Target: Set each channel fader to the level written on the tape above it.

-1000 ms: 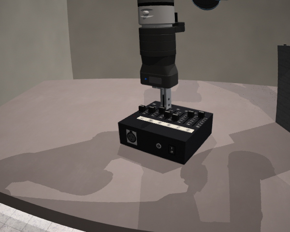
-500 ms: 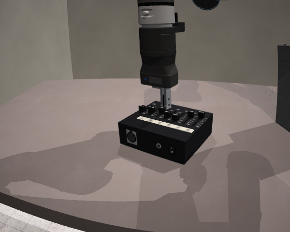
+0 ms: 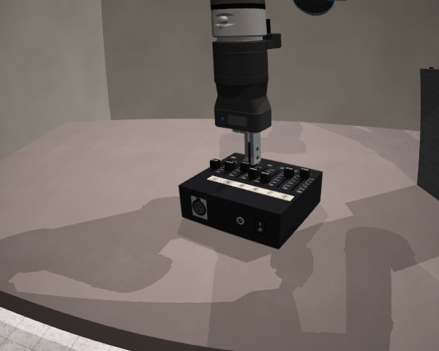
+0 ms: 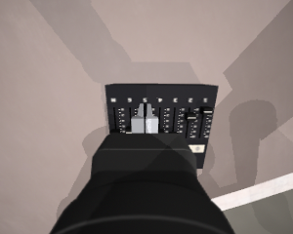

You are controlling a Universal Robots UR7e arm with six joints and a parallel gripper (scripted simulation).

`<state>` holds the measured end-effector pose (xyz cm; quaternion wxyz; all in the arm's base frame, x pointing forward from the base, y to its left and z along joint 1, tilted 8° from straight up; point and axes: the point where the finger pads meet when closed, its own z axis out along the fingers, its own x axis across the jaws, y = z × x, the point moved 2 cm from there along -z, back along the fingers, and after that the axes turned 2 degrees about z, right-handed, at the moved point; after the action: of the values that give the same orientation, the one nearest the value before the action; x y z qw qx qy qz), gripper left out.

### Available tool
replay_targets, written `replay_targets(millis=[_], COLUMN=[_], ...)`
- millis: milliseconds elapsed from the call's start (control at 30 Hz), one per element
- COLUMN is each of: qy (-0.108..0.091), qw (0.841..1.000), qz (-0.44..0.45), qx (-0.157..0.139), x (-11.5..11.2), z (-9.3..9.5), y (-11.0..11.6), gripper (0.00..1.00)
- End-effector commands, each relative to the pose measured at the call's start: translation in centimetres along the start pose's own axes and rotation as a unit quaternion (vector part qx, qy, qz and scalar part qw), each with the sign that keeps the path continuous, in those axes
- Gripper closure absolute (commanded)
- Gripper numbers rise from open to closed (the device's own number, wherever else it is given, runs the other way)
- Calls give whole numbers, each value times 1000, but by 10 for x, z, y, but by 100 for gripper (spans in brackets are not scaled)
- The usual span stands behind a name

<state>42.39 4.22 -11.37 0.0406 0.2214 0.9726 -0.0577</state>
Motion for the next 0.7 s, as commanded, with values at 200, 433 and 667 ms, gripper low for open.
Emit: replay_targets(millis=[200, 433, 667], qy=[-1, -1, -1], qw=[1000, 1000, 1000], qz=[0, 0, 0], qx=[0, 0, 0], x=[0, 0, 0], z=[-6, -26, -38], y=[0, 0, 0], gripper=[100, 100, 100])
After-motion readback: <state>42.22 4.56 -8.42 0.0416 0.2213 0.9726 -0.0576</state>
